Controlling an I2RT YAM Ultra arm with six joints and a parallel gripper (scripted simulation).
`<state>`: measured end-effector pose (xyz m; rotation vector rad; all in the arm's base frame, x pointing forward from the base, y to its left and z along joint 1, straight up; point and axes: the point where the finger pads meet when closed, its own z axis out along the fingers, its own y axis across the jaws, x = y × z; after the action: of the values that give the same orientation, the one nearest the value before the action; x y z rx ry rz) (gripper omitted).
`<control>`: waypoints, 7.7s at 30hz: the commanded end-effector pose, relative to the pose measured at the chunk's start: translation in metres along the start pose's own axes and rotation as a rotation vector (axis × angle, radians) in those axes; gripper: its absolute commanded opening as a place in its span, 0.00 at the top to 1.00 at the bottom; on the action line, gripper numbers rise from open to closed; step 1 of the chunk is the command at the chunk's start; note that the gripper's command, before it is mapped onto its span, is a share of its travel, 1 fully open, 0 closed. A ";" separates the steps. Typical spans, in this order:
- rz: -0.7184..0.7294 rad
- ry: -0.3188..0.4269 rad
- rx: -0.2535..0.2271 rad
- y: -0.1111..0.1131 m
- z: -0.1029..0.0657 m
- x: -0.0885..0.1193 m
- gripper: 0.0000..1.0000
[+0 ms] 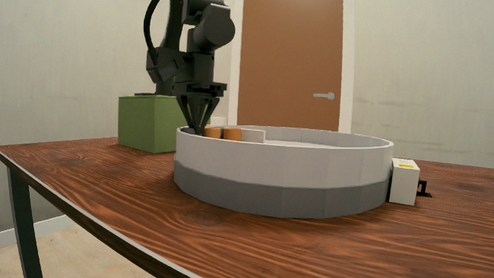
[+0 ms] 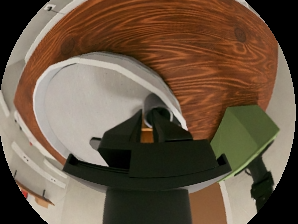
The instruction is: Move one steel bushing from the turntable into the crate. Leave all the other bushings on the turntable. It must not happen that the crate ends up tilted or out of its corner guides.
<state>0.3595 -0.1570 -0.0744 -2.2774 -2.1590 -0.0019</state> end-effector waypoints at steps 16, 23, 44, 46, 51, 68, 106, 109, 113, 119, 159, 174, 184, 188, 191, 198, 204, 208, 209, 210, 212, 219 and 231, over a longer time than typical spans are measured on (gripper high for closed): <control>-0.001 -0.023 -0.045 0.013 -0.007 -0.004 0.85; -0.001 -0.020 -0.036 0.011 -0.007 -0.003 0.85; -0.001 -0.020 -0.036 0.011 -0.007 -0.003 0.85; -0.001 -0.020 -0.036 0.011 -0.007 -0.003 0.85; -0.001 -0.018 -0.019 0.006 -0.007 -0.002 1.00; 0.000 -0.018 -0.019 0.006 -0.007 -0.003 1.00; 0.000 -0.026 -0.041 0.011 -0.044 -0.005 1.00; 0.000 -0.026 -0.041 0.011 -0.054 -0.005 1.00; 0.000 -0.026 -0.041 0.010 -0.072 -0.004 1.00; 0.000 -0.026 -0.041 0.010 -0.083 -0.004 1.00; 0.000 -0.026 -0.041 0.010 -0.084 -0.004 1.00; -0.019 -0.021 -0.034 0.007 -0.076 0.020 1.00; -0.055 -0.021 -0.053 0.015 -0.079 0.061 1.00; -0.076 -0.011 -0.014 0.004 -0.072 0.090 1.00; -0.089 -0.016 -0.055 0.019 -0.082 0.104 1.00; -0.132 -0.013 -0.046 0.020 -0.082 0.156 1.00; -0.184 -0.009 -0.011 0.018 -0.069 0.219 1.00; -0.214 -0.010 -0.012 0.020 -0.069 0.254 1.00; -0.214 -0.010 -0.012 0.020 -0.069 0.254 1.00; -0.224 -0.011 -0.012 0.020 -0.069 0.266 1.00; -0.244 -0.010 -0.013 0.021 -0.069 0.290 1.00; -0.299 -0.005 -0.013 0.024 -0.069 0.357 1.00; -0.351 -0.006 -0.015 0.025 -0.069 0.418 1.00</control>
<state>0.4073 0.2447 -0.0186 -1.8721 -2.5316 -0.0260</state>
